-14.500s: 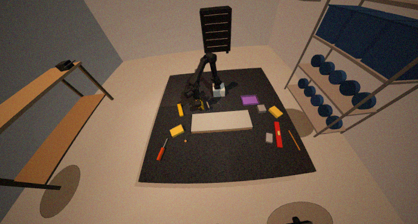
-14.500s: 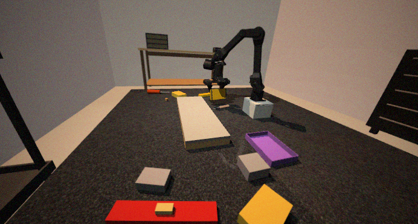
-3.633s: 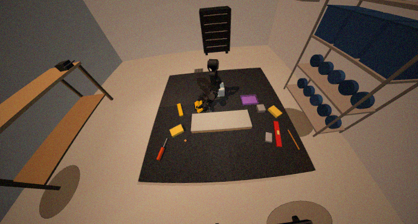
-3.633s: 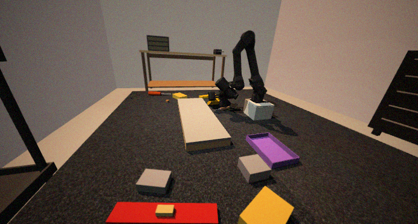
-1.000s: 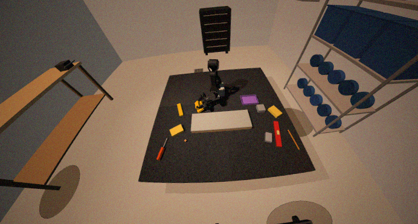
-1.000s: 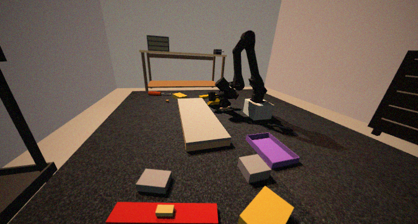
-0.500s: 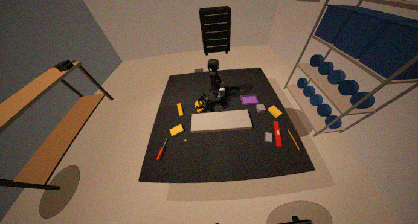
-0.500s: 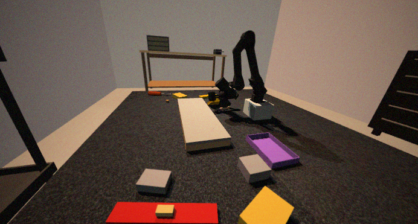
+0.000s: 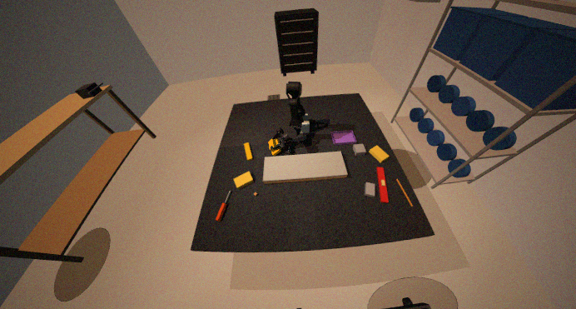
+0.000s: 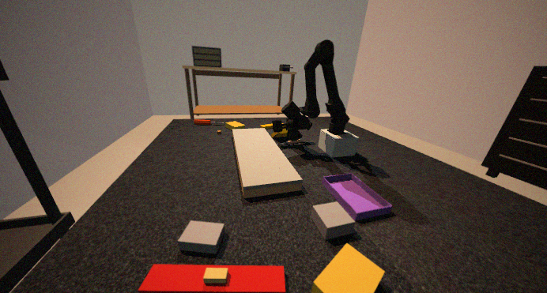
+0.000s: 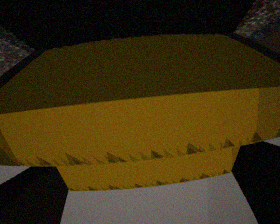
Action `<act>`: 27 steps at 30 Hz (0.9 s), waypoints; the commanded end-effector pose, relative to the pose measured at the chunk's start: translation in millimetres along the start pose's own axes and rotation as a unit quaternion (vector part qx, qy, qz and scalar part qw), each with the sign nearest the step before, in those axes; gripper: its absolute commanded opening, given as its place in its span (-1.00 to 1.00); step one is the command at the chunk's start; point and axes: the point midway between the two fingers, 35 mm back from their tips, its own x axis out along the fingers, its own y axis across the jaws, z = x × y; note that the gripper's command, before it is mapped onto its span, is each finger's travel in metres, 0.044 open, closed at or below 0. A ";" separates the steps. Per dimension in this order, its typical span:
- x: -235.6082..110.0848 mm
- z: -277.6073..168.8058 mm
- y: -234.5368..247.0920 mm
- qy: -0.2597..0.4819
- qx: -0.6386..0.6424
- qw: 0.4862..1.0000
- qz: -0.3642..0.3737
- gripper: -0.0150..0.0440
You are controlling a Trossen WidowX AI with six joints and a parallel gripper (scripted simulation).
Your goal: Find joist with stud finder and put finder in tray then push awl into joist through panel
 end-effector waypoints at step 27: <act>-0.1 -0.4 -0.2 0.001 0.001 1.000 0.000 1.00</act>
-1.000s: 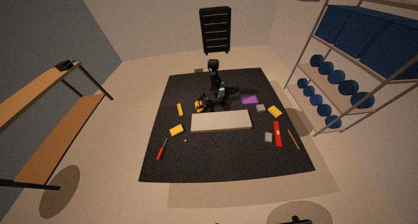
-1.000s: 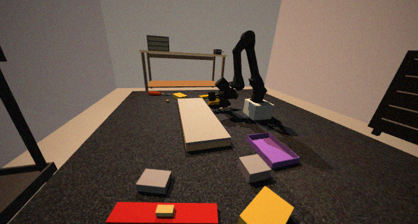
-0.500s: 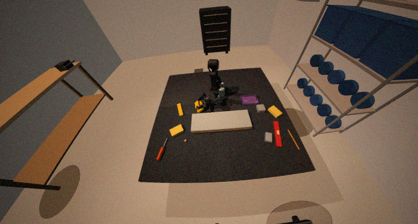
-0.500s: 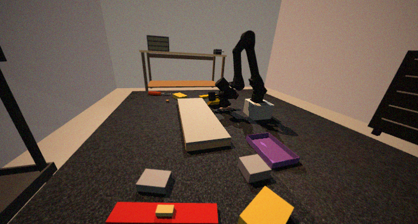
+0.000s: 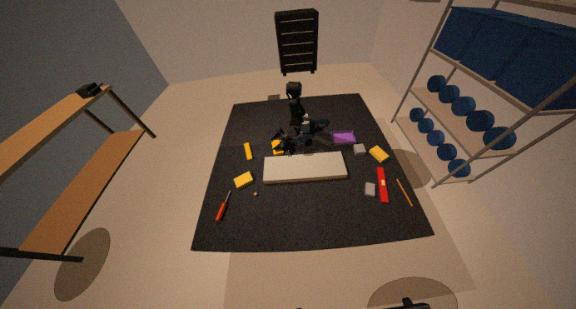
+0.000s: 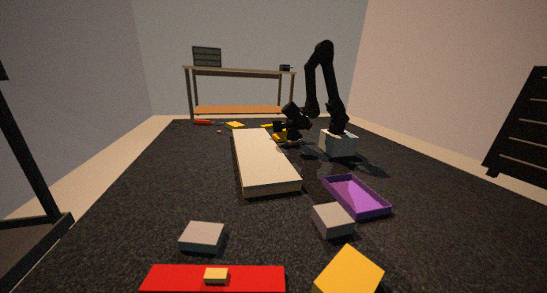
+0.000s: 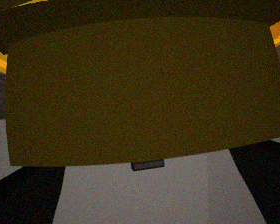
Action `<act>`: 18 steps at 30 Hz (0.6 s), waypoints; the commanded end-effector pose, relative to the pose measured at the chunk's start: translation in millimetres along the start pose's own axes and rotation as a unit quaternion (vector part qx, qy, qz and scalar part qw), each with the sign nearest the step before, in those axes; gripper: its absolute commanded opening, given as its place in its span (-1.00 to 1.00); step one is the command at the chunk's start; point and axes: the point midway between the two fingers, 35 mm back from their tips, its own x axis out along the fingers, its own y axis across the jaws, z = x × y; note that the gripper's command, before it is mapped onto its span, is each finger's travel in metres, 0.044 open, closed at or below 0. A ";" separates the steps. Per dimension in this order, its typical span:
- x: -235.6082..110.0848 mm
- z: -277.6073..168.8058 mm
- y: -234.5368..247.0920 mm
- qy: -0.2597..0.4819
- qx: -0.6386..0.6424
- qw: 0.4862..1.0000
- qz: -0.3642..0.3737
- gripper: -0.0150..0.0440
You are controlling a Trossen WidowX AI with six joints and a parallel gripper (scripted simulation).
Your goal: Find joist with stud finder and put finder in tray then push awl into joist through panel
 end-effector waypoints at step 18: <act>-10.3 1.3 -1.1 -0.003 0.001 1.000 0.001 1.00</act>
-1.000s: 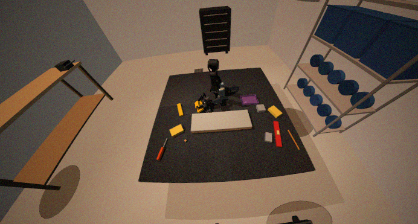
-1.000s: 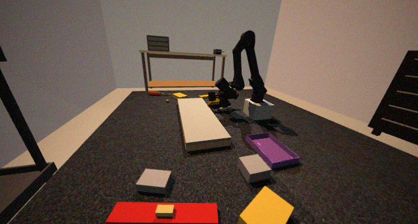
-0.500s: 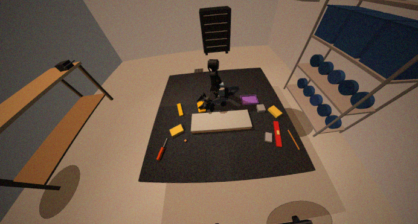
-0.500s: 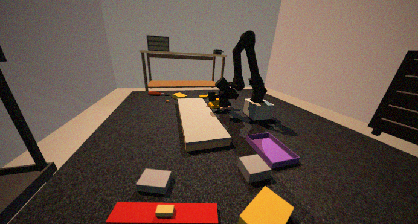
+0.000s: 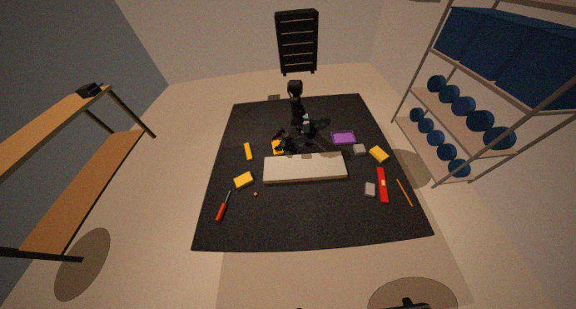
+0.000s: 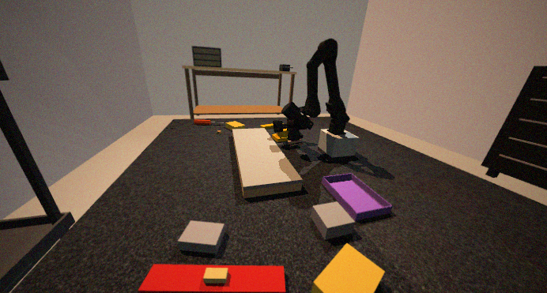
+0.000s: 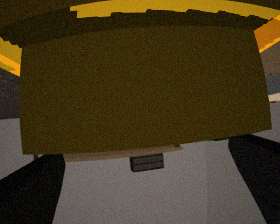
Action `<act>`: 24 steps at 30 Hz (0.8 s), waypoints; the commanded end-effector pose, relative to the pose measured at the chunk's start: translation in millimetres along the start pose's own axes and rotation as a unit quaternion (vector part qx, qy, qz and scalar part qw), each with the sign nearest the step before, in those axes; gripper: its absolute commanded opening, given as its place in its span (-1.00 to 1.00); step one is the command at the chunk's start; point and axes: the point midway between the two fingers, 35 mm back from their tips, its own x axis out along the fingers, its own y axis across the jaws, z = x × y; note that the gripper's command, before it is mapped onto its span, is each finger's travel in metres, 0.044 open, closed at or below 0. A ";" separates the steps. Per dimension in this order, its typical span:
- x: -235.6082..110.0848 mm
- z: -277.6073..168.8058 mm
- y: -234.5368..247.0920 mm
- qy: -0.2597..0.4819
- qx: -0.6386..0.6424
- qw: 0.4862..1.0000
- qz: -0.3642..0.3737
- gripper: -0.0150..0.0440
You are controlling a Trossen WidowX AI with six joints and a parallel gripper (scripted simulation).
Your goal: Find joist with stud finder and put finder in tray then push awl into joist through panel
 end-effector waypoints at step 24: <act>-20.0 -9.8 -2.9 0.001 0.003 1.000 0.000 1.00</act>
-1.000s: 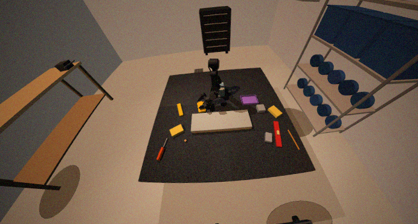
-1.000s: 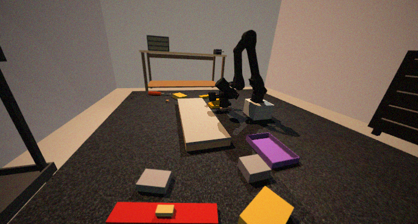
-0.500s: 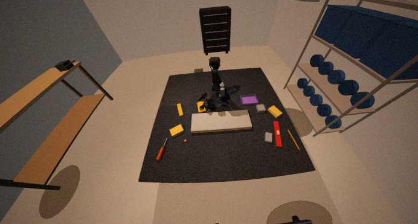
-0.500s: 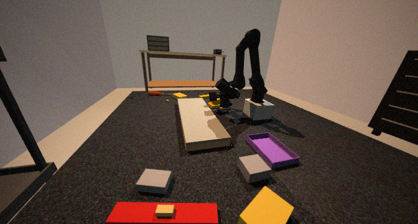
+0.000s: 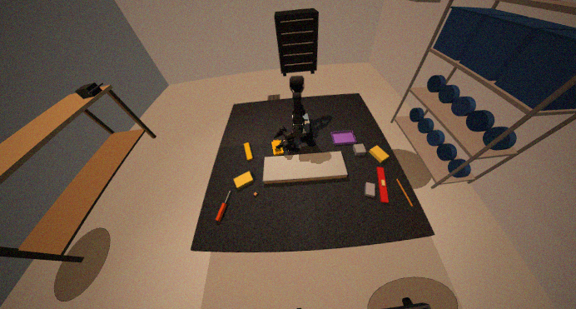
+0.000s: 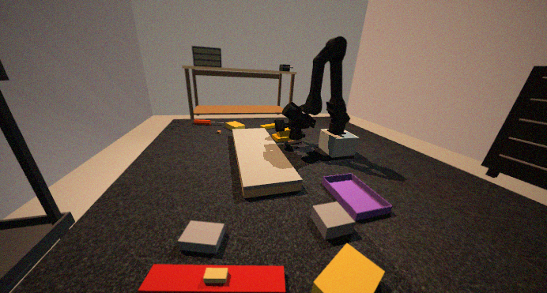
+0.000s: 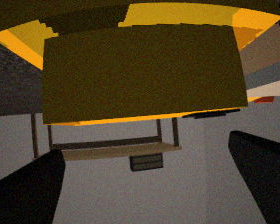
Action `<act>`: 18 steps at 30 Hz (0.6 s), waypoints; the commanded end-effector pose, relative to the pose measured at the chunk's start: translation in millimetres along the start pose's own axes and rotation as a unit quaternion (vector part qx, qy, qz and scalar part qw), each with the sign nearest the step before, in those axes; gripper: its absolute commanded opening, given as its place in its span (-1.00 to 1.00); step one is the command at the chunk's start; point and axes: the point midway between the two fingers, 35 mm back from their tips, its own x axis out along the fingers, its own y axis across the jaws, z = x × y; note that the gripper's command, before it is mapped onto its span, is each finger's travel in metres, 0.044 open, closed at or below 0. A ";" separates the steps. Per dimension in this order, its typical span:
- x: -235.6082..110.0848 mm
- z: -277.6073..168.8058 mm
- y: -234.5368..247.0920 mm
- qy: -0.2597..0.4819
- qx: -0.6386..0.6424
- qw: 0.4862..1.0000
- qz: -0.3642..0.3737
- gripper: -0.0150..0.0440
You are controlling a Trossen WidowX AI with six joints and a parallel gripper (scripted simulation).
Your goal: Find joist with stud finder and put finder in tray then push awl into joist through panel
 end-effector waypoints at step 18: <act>-11.5 -53.4 -5.8 -0.070 0.091 0.993 0.008 1.00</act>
